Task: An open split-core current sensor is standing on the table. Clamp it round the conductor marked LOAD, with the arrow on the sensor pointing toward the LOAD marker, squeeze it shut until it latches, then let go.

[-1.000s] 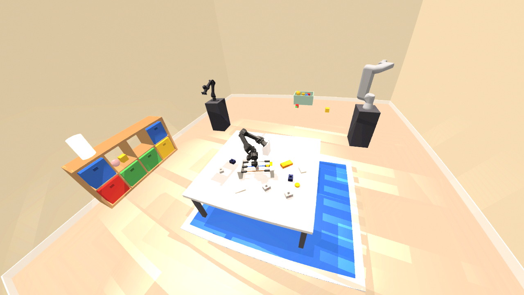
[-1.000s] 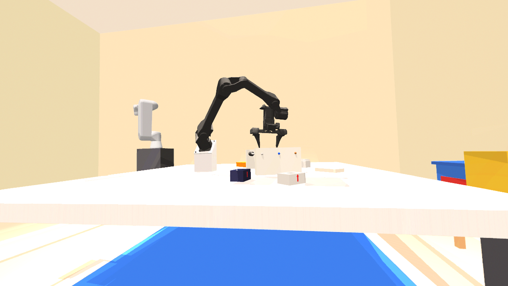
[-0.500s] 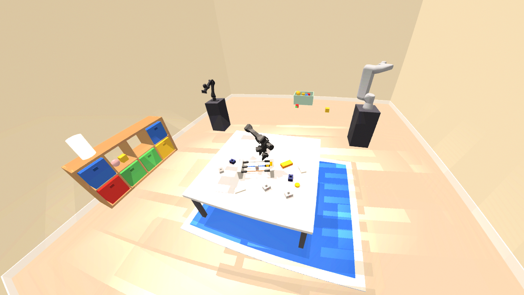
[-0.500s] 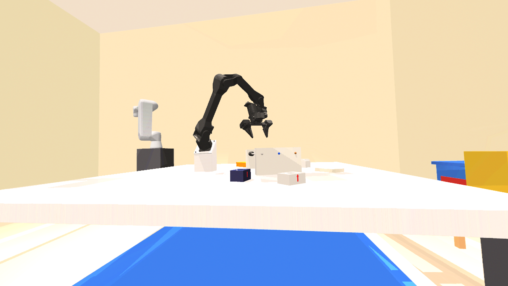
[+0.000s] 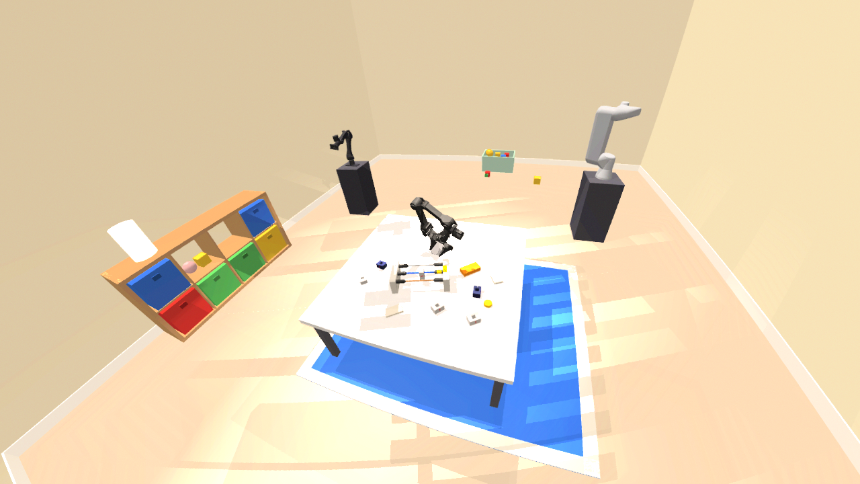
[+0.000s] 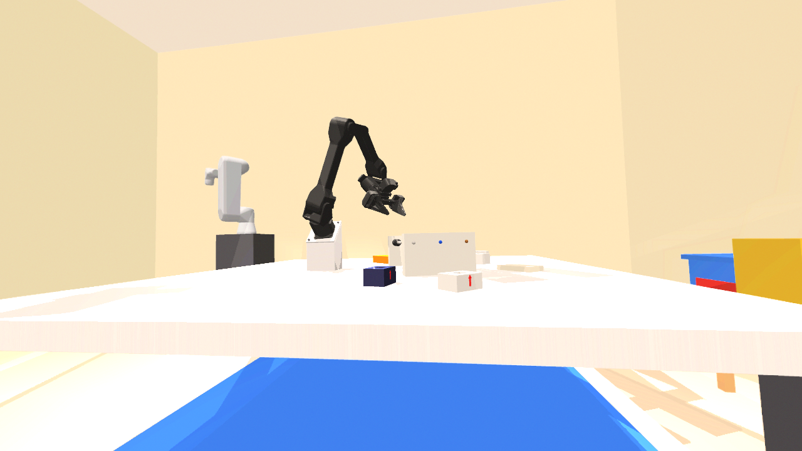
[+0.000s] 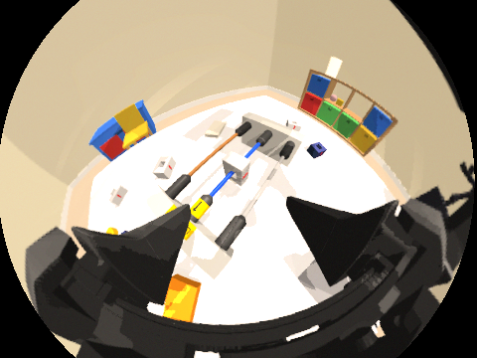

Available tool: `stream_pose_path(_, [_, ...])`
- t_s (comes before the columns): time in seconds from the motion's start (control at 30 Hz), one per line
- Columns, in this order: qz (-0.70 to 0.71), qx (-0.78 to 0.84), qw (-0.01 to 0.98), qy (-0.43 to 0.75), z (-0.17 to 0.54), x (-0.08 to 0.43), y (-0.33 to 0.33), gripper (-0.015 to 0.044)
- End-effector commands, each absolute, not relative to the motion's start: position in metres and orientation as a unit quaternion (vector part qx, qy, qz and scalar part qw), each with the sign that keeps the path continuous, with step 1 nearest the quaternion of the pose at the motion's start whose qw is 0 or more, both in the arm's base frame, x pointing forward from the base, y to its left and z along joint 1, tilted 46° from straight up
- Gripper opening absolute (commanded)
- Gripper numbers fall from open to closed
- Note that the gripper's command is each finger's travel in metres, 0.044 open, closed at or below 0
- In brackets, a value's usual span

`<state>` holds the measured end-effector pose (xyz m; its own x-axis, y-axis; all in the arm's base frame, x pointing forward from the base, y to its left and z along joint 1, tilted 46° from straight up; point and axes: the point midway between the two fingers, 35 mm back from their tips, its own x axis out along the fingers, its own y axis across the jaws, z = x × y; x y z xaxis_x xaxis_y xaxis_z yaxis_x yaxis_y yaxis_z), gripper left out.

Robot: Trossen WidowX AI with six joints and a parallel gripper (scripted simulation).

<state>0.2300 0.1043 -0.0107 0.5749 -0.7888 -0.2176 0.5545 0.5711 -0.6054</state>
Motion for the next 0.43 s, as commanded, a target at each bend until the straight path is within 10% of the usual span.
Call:
stream_pose_path(0.0, [-0.394,-0.245,0.853,0.241,-0.011,0.230,0.104,0.0440])
stream_pose_path(0.4, [-0.436,-0.200,0.835,0.269,-0.010,0.241,0.101,0.0440])
